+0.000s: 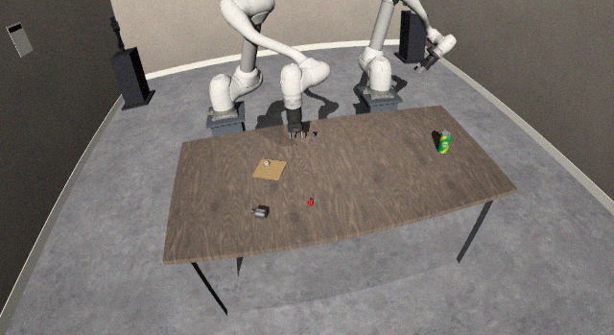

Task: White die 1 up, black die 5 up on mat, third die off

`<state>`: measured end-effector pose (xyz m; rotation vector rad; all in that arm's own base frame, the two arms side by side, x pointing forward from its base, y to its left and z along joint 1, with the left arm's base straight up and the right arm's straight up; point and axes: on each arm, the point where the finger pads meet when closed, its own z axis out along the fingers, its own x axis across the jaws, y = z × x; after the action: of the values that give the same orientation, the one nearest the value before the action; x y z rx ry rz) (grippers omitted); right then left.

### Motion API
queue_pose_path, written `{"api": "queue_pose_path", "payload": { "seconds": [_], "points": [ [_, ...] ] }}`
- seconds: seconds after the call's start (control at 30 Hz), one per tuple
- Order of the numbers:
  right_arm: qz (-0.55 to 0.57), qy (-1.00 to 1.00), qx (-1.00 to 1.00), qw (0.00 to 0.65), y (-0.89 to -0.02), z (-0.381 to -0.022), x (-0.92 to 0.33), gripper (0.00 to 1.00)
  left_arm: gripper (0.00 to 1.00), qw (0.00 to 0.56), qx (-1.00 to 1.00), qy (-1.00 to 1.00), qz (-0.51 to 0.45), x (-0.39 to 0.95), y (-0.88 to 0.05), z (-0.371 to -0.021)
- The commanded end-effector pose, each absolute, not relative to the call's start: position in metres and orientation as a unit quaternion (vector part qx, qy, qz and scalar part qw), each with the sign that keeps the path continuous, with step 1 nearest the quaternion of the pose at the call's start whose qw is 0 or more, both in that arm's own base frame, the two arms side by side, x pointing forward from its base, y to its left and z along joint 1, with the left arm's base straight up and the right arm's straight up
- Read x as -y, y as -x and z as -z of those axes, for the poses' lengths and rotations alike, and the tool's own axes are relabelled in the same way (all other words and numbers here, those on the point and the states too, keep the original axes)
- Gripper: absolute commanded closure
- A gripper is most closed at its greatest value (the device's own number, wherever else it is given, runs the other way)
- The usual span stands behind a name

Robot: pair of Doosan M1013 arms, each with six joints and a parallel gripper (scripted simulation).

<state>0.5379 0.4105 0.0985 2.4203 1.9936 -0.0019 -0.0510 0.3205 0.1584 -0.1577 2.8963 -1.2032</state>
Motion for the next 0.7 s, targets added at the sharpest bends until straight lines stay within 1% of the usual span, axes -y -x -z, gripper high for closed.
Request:
{"api": "queue_pose_path", "payload": {
  "seconds": [0.0, 0.1, 0.2, 0.23, 0.43, 0.63, 0.67],
  "points": [
    [0.0, -0.714, -0.701, 0.0, -0.519, -0.099, -0.437, 0.0, 0.0, 0.0, -0.923, 0.05, 0.383, -0.321, 0.051, -0.159],
    [0.0, -0.66, -0.751, 0.0, -0.501, -0.099, -0.459, 0.0, 0.0, 0.0, -0.923, 0.05, 0.383, -0.321, 0.051, -0.159],
    [0.0, -0.654, -0.756, 0.0, -0.5, -0.099, -0.461, 0.0, 0.0, 0.0, -0.923, 0.05, 0.383, -0.321, 0.051, -0.159],
    [0.0, -0.607, -0.795, 0.0, -0.485, -0.098, -0.478, 0.0, 0.0, 0.0, -0.923, 0.05, 0.383, -0.321, 0.051, -0.159],
    [0.0, -0.496, -0.868, 0.0, -0.45, -0.098, -0.514, 0.0, 0.0, 0.0, -0.923, 0.05, 0.383, -0.321, 0.051, -0.159],
    [0.0, -0.44, -0.898, 0.0, -0.433, -0.097, -0.53, 0.0, 0.0, 0.0, -0.923, 0.05, 0.383, -0.321, 0.051, -0.159],
    [0.0, -0.44, -0.898, 0.0, -0.433, -0.097, -0.53, 0.3, 0.0, 0.0, -0.923, 0.05, 0.383, -0.321, 0.051, -0.159]
  ]
}}
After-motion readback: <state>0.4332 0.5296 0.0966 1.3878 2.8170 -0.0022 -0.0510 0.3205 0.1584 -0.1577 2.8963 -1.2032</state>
